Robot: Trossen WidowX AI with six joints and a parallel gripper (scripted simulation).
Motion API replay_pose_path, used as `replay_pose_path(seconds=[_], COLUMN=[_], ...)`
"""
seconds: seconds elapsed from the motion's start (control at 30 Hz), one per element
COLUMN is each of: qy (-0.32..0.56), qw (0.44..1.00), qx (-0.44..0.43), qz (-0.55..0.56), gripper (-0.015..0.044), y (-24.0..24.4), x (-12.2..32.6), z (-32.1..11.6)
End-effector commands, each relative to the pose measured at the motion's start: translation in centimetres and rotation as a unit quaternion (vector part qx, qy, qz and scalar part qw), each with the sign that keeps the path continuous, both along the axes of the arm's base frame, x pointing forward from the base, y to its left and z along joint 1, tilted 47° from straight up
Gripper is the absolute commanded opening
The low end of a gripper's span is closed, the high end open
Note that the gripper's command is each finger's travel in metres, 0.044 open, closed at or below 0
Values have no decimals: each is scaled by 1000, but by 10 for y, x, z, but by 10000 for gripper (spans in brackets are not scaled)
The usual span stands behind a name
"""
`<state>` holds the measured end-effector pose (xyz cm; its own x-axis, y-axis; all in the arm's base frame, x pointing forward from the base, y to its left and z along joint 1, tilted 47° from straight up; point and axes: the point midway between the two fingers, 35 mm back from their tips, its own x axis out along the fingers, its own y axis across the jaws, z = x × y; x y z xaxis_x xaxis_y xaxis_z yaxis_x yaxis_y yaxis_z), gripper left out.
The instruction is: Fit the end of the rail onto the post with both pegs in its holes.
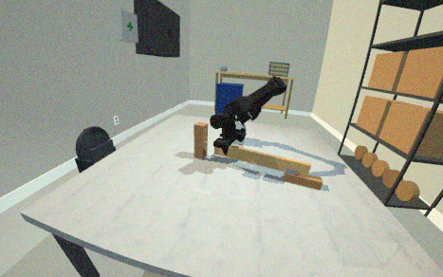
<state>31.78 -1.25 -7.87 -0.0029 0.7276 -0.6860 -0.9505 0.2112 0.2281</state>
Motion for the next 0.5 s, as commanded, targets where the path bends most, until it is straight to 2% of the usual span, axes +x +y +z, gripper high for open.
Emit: replay_pose_path(seconds=[0.0, 0.47], qy=[-2, -2], qw=[1000, 1000], qx=[0, 0], qz=[-3, -3], gripper=[0, 0], y=[-3, -3], x=[1, 2], z=[1, 1])
